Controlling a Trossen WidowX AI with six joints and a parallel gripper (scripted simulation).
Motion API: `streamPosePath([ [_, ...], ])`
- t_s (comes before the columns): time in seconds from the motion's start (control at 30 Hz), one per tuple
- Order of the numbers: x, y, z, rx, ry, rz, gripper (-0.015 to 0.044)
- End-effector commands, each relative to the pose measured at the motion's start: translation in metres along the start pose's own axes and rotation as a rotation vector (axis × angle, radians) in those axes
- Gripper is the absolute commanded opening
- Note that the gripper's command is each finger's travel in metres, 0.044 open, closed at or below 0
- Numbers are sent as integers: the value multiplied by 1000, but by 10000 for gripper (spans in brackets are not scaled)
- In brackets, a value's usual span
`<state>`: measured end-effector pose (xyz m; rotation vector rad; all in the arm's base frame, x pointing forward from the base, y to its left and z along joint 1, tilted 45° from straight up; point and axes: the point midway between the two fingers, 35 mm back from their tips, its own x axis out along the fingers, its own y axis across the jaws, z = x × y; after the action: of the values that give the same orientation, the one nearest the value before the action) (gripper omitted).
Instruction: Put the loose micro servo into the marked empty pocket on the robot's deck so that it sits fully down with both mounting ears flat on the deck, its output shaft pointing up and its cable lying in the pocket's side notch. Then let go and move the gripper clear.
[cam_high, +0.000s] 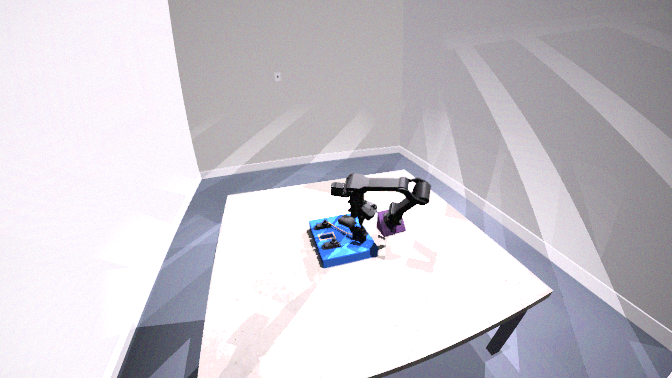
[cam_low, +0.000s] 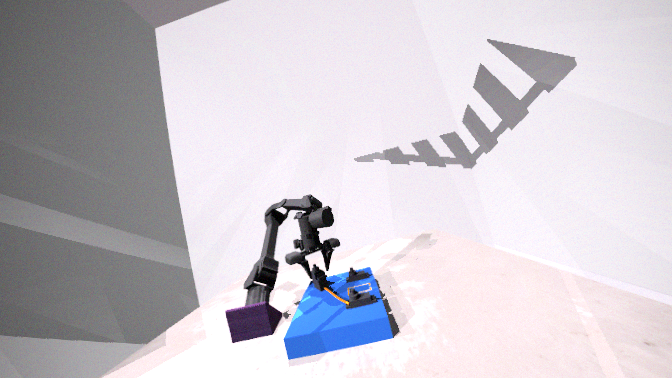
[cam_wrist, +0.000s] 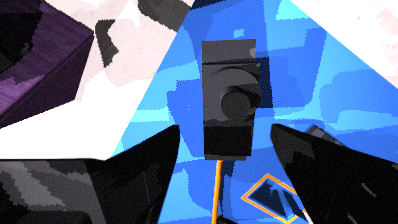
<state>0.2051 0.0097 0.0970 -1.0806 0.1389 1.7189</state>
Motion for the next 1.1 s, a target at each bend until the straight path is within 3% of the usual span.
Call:
streamPosePath([
  [0.0,0,-1,0,1,0,-7,204],
  [0.1,0,-1,0,1,0,-7,125],
  [0.27,0,-1,0,1,0,-7,92],
  [0.4,-7,-1,0,2,1,-6,0],
  [0.6,-29,0,3,2,0,-6,0],
  [1.07,-30,-23,-10,1,1,-7,0],
])
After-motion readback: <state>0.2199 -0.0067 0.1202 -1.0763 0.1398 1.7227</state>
